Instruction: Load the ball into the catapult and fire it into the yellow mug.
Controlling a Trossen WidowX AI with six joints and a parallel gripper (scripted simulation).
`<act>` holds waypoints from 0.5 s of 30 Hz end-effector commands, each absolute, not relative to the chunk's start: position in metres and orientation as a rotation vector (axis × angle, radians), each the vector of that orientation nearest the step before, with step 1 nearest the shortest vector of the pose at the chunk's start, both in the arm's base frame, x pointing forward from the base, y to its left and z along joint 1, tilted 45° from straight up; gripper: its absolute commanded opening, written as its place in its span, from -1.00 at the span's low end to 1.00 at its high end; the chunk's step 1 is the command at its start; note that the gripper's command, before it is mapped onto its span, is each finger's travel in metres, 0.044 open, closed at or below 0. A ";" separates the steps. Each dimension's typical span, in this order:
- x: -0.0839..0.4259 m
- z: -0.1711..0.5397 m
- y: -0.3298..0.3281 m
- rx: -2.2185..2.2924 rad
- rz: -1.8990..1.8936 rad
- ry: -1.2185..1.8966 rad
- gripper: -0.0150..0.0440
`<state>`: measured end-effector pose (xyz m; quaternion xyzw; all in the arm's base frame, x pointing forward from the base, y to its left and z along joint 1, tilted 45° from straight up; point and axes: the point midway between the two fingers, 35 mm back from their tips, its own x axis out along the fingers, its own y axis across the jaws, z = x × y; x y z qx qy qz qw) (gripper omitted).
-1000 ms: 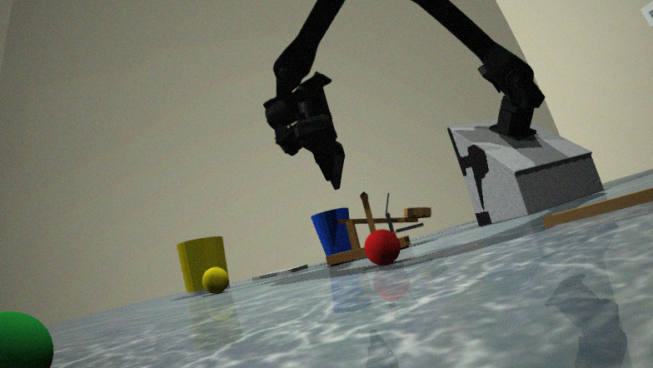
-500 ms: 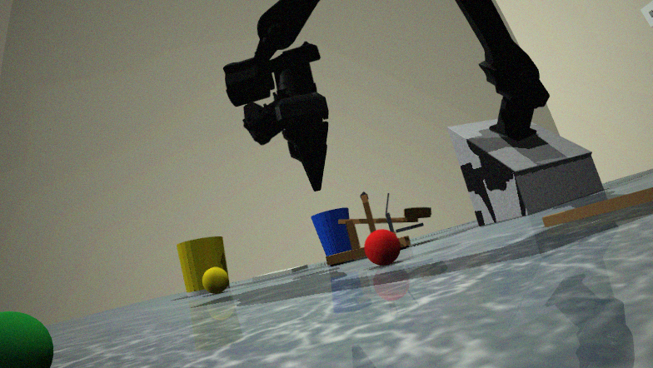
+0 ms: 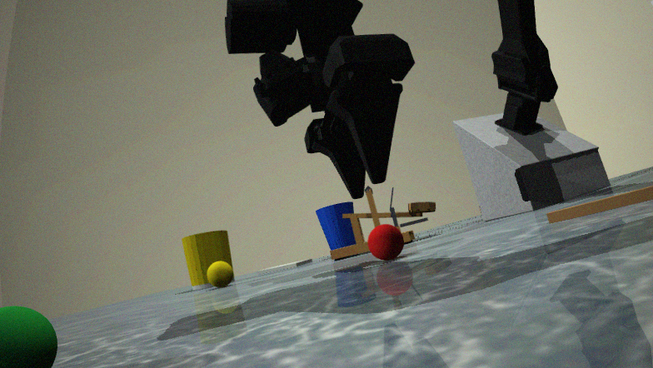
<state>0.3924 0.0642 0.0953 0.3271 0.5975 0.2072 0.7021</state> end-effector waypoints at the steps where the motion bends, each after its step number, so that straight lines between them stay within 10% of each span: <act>1: 0.391 0.086 0.077 0.735 0.467 1.342 0.53; 15: 0.395 0.074 0.088 0.735 0.467 1.342 0.53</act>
